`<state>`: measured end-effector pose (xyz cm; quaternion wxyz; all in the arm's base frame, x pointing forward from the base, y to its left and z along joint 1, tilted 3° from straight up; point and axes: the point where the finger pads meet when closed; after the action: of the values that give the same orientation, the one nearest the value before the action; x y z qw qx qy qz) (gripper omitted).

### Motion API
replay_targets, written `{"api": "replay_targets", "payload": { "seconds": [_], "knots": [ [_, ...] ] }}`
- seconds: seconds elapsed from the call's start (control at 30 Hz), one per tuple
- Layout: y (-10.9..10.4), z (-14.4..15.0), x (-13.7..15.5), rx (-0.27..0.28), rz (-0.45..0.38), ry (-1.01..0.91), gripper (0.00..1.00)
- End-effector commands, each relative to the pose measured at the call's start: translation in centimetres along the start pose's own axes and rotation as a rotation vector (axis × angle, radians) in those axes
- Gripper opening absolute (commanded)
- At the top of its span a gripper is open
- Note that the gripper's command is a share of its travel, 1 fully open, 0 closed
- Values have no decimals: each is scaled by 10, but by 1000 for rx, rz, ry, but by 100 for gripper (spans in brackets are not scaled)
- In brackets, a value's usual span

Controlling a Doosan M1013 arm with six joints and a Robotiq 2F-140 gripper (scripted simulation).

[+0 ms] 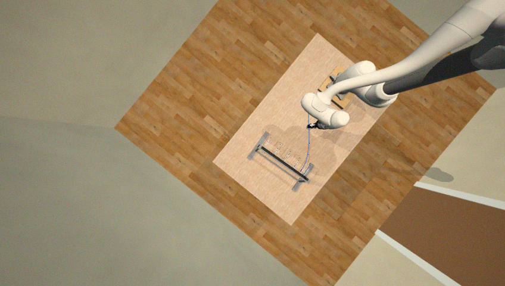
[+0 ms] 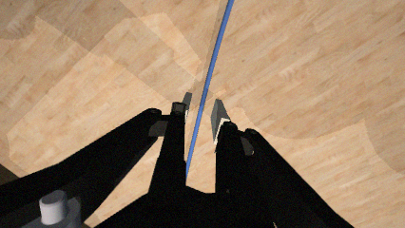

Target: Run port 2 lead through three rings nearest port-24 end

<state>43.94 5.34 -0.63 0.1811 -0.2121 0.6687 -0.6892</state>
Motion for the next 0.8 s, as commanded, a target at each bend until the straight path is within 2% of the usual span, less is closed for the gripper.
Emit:
{"api": "replay_targets", "payload": {
  "seconds": [0.0, 0.63, 0.67, 0.77],
  "knots": [
    [0, 0, 0, 0, 0, 0, 20],
    [0, 0, 0, 0, 0, 0, 20],
    [0, 0, 0, 0, 0, 0, 0],
    [0, 0, 0, 0, 0, 0, 0]
  ]
}}
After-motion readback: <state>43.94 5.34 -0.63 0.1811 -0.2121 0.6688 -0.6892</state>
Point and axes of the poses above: the point where the finger pads meet when closed, its own y axis out along the fingers, its own z axis across the jaws, x = y × z, and after that the axes turned 13 degrees about y, right-handed
